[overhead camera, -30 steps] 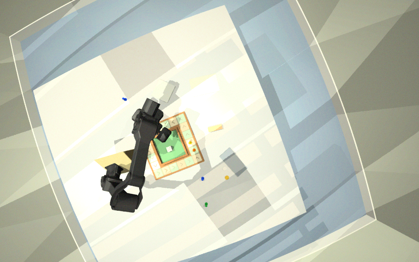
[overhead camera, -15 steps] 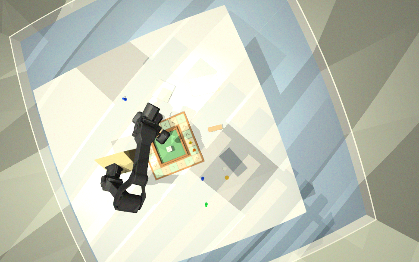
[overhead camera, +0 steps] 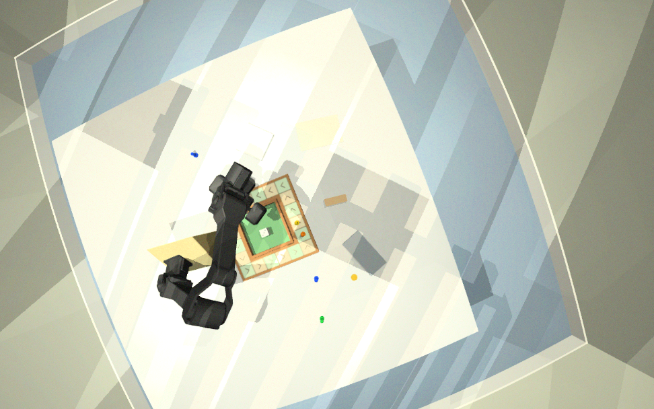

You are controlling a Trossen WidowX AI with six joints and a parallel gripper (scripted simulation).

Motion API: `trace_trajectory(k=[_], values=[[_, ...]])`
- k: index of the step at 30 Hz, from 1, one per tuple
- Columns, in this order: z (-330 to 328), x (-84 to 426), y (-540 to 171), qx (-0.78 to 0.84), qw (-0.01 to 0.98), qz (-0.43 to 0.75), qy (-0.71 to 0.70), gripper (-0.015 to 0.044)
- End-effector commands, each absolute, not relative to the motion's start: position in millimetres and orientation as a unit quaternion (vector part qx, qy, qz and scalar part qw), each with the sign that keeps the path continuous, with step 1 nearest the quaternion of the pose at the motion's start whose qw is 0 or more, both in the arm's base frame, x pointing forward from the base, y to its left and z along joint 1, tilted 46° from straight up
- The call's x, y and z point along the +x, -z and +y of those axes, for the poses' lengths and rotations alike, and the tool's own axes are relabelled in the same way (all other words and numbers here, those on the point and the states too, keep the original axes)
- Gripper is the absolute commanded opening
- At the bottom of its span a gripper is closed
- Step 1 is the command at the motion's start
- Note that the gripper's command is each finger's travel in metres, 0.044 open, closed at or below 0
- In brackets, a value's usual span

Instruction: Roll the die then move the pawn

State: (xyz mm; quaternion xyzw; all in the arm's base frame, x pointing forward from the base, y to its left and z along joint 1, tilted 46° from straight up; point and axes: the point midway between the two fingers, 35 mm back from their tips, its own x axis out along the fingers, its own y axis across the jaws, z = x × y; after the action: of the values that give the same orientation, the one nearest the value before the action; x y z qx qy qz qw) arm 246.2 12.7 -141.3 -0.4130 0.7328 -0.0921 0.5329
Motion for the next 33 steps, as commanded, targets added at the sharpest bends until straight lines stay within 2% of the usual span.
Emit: trace_trajectory(k=[1, 2, 12, 19, 23, 33], values=[[6, 243, 147, -0.416, 0.528, 0.735, 0.092, 0.0], [6, 243, 147, -0.416, 0.528, 0.735, 0.092, 0.0], [12, 246, 142, -0.413, 0.532, 0.733, 0.092, 0.0263], [46, 250, 109, -0.415, 0.529, 0.735, 0.091, 0.044], [47, 248, 100, -0.407, 0.534, 0.734, 0.102, 0.044], [37, 193, -11, -0.286, 0.606, 0.697, 0.255, 0.044]])
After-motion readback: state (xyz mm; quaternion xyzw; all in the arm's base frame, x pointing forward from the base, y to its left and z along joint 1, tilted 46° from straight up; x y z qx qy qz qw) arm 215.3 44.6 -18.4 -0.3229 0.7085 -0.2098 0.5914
